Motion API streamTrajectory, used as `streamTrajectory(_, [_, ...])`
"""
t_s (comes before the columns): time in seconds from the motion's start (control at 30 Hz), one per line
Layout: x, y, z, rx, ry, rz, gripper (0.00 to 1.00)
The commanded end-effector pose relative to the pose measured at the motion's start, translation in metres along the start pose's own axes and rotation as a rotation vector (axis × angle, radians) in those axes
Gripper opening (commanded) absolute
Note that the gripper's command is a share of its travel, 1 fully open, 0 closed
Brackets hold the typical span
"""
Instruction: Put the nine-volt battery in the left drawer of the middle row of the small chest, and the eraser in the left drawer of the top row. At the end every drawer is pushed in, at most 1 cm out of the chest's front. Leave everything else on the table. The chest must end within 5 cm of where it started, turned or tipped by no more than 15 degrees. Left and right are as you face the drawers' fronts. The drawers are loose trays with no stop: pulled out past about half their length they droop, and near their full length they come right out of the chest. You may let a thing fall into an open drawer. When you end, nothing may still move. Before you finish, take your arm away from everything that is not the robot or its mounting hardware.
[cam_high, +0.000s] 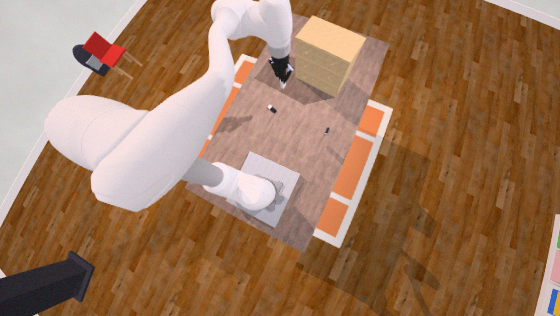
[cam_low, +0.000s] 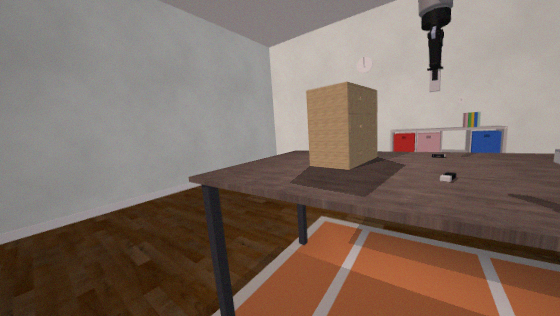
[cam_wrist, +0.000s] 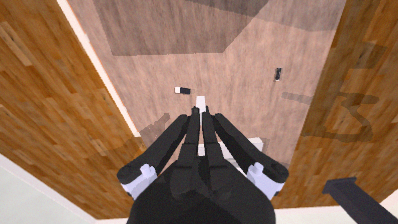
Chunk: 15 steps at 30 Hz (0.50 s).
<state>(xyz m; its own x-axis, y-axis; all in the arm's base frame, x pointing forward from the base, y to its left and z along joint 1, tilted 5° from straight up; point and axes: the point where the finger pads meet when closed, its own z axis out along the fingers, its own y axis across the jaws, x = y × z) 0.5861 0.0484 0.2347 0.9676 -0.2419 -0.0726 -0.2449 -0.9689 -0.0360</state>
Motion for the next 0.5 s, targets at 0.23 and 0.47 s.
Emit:
streamTrajectory(0.23, [0.015, -0.001, -0.105, 0.000, 0.000, 0.000, 0.00])
streamTrajectory(0.47, [0.016, -0.001, -0.106, 0.000, 0.001, 0.000, 0.00])
